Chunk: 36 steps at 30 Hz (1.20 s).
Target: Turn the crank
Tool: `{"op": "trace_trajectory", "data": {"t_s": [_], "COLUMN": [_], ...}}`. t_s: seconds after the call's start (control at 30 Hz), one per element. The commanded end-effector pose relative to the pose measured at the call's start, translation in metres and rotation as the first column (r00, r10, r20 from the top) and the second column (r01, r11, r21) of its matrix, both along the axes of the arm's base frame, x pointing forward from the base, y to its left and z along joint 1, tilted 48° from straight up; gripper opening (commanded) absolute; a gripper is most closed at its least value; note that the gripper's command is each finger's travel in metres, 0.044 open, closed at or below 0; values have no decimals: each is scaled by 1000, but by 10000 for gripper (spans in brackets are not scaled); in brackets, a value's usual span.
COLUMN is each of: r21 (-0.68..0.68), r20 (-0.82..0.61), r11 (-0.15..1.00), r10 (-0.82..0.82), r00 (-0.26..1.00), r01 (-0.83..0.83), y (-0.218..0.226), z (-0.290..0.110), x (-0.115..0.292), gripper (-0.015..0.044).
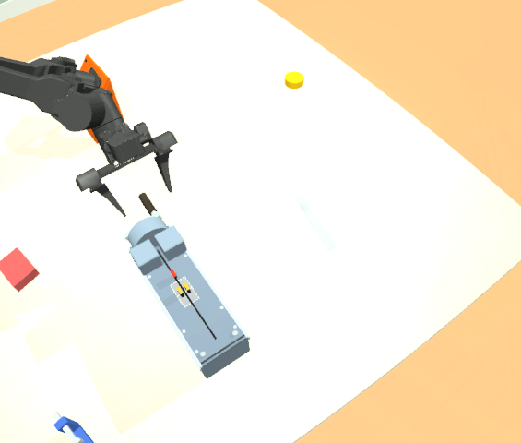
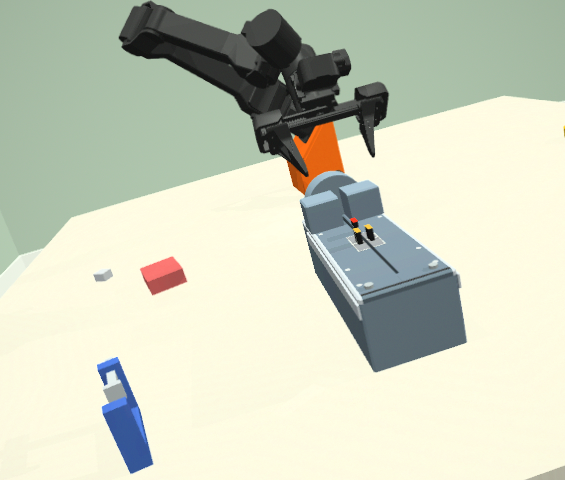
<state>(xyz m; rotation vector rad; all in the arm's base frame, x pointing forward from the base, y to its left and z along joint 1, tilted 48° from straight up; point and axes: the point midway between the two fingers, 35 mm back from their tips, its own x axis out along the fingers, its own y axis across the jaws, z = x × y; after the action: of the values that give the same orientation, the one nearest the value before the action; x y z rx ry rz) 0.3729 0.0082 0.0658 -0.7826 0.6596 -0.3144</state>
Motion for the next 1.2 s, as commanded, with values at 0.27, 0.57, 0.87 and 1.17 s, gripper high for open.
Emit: {"op": "trace_trajectory", "data": {"t_s": [0.27,0.57,0.87,1.17], "r21": [-1,-3,-5,-5], "r20": [-11,-10,-9,-9], "r11": [1000,1000,1000,1000], "r10": [7,7,8,8], "r00": [1000,1000,1000,1000], "r01": [-7,-7,-8,-8], "y": [-13,-24,-34,-34], "z": [-16,-25,-33,-33], "x": [1,1,0,0], "gripper": [440,440,440,230]}}
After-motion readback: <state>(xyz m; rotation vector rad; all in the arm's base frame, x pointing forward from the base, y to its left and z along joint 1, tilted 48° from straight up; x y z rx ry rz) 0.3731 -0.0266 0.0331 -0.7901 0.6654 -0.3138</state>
